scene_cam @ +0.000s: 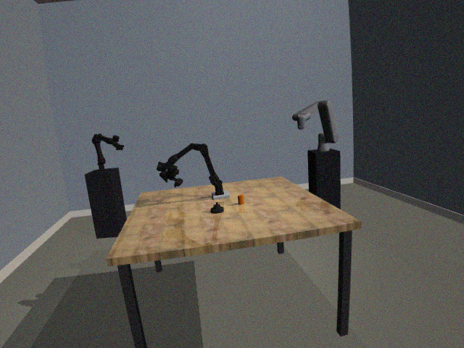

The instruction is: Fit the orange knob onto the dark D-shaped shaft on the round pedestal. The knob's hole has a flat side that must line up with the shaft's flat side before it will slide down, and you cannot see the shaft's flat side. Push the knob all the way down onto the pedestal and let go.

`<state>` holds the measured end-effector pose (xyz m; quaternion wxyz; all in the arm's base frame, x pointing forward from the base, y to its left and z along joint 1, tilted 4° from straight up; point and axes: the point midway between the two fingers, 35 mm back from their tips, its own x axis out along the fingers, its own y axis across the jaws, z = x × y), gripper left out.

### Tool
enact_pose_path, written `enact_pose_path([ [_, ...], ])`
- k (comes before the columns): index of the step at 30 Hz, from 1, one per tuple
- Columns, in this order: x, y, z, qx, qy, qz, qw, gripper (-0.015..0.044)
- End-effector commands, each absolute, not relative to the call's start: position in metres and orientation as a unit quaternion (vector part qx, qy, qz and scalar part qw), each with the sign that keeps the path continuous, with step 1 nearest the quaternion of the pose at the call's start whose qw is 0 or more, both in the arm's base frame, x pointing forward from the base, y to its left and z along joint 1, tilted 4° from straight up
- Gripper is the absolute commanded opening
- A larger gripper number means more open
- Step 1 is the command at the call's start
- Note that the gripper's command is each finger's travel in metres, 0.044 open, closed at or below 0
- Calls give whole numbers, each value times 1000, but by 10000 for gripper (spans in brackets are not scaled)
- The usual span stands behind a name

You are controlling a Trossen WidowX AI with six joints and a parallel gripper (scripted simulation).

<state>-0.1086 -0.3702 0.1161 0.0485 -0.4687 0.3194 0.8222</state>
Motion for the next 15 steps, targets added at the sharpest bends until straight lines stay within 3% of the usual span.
enact_pose_path([
  [1,-109,-370,116,-470,312,824,45,426],
  [8,-113,-373,114,-506,37,857,-84,440],
  [15,-117,-375,113,-501,-249,791,-249,440],
])
